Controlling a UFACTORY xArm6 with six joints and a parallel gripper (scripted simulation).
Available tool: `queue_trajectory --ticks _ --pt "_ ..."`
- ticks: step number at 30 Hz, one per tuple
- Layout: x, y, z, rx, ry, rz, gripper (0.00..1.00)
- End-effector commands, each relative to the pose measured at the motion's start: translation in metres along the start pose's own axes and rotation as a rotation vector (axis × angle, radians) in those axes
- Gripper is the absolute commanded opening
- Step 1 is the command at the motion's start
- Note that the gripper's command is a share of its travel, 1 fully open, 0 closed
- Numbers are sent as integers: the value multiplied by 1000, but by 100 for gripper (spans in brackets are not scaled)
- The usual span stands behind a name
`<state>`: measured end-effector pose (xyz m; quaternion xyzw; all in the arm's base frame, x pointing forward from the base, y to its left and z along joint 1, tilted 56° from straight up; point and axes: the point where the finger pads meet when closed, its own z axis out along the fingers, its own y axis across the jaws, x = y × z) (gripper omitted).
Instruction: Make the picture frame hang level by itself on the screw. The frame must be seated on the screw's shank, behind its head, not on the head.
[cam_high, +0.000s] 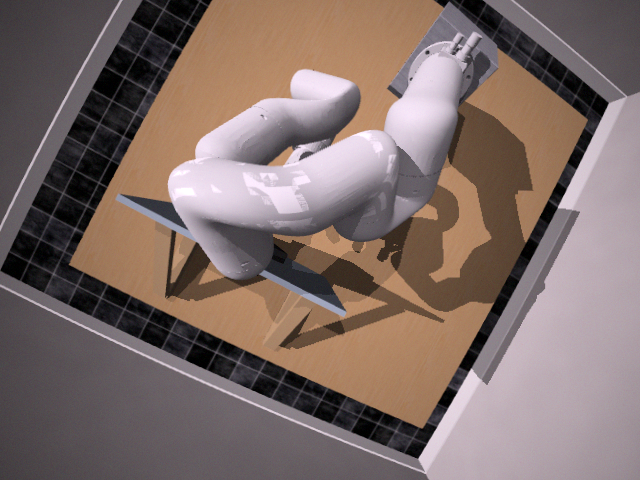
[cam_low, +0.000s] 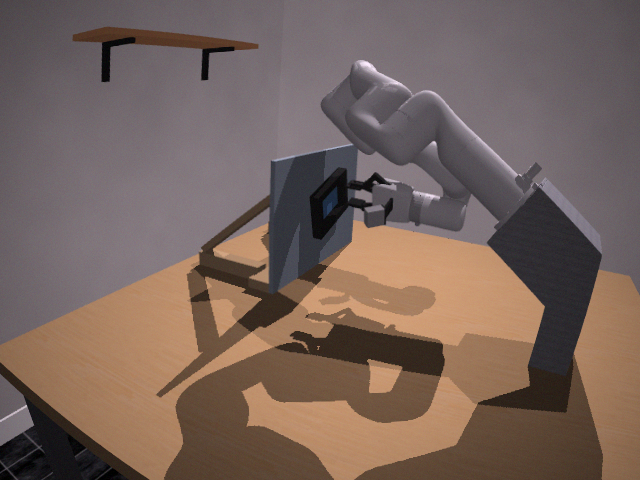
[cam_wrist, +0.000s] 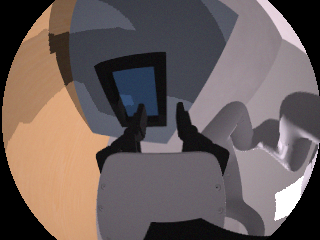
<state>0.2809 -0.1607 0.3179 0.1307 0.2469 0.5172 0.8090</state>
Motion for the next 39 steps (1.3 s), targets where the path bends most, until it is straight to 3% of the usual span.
queue_trajectory --ticks 1,26,39 --pt "0 0 0 0 -1 1 50" --pt "-2 0 5 0 0 8 50" --pt "-3 0 18 0 0 8 50"
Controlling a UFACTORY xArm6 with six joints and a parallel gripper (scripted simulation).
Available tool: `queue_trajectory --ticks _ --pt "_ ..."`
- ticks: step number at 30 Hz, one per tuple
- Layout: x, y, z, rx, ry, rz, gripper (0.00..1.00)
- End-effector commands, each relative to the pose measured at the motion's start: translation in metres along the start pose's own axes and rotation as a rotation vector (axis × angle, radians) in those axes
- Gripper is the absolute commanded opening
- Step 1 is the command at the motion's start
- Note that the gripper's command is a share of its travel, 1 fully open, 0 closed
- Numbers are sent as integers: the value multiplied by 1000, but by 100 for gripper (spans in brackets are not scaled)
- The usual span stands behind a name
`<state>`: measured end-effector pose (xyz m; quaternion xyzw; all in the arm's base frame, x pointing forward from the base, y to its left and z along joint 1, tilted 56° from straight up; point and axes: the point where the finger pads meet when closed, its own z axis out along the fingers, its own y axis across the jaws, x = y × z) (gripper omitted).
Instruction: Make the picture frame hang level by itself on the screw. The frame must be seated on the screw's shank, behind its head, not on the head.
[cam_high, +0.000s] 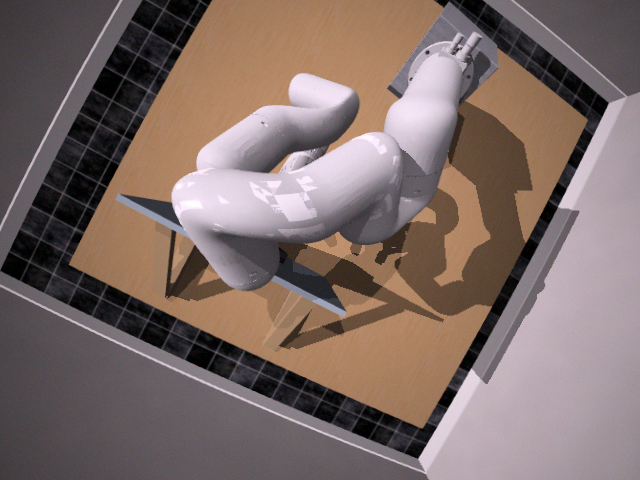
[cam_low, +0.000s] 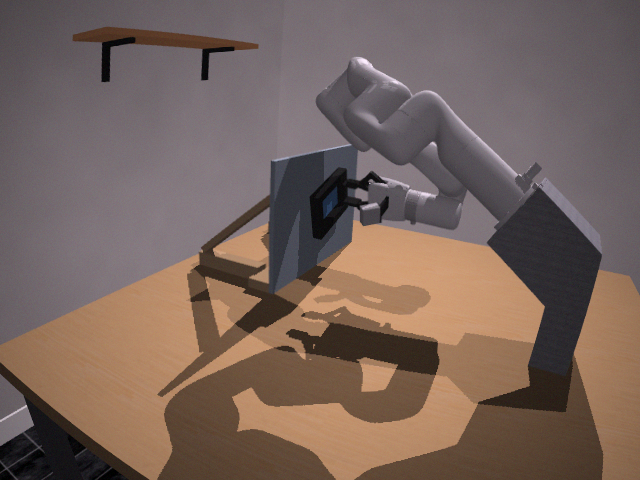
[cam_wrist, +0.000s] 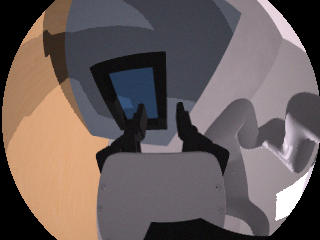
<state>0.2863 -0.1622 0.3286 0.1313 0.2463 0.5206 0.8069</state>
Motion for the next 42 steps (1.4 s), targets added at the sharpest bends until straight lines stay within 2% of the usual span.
queue_trajectory --ticks 1,30,42 --pt "0 0 7 1 -1 0 50" --pt "0 0 49 1 -1 0 50" --pt "0 0 57 1 -1 0 50"
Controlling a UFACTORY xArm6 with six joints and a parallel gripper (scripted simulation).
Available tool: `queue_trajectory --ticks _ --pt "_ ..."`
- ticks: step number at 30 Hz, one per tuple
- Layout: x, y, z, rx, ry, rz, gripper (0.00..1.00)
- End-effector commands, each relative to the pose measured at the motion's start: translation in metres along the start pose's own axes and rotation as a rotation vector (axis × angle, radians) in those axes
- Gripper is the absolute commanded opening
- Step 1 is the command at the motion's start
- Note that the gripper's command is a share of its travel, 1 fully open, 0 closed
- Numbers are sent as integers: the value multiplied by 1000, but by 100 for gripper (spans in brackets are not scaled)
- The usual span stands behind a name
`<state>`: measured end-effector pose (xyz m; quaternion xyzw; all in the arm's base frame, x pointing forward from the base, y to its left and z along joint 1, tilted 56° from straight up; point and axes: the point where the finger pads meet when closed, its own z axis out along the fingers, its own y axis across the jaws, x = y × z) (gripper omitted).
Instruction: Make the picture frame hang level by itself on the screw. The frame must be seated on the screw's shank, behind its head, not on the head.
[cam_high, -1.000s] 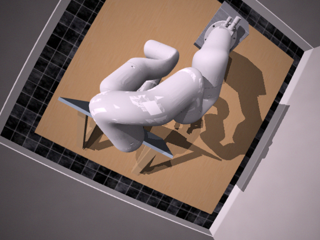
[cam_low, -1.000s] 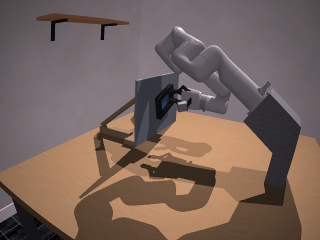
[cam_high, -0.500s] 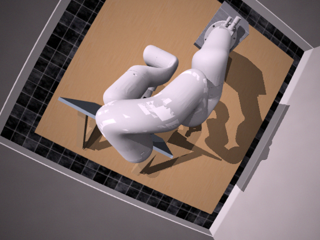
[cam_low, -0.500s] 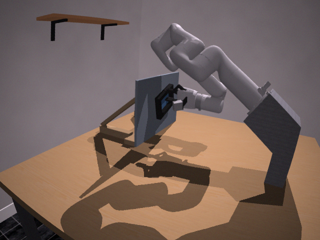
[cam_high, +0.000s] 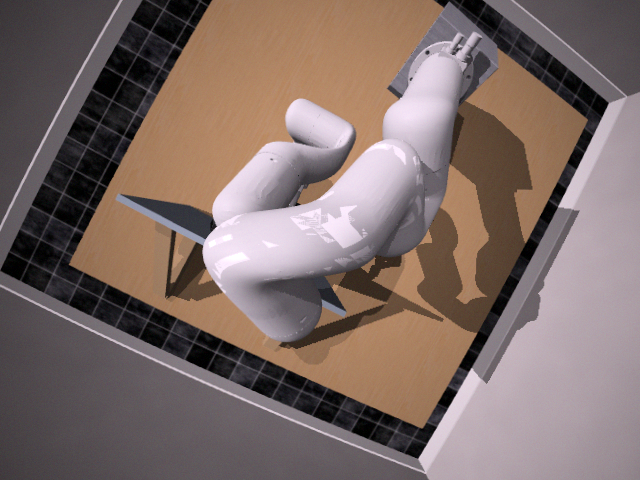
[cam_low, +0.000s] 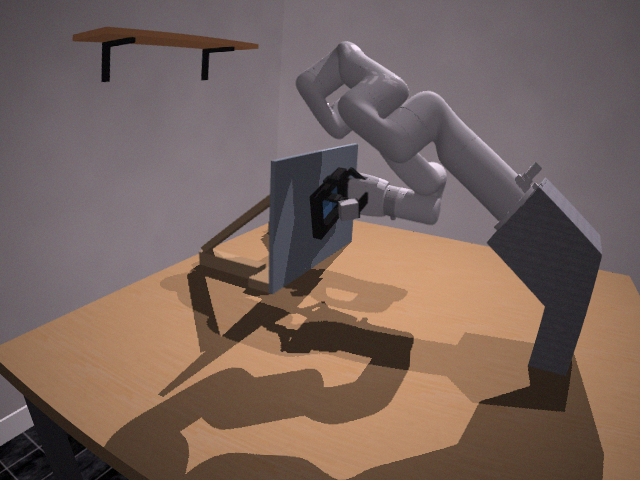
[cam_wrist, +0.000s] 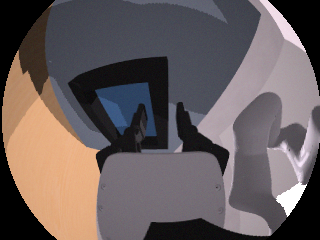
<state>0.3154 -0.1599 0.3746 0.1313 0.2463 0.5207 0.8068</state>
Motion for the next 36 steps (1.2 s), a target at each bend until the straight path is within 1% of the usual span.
queue_trajectory --ticks 1,21,22,36 --pt "0 0 3 1 -1 0 50" --pt "0 0 4 1 -1 0 50" --pt "0 0 4 1 -1 0 0" --pt "0 0 4 1 -1 0 0"
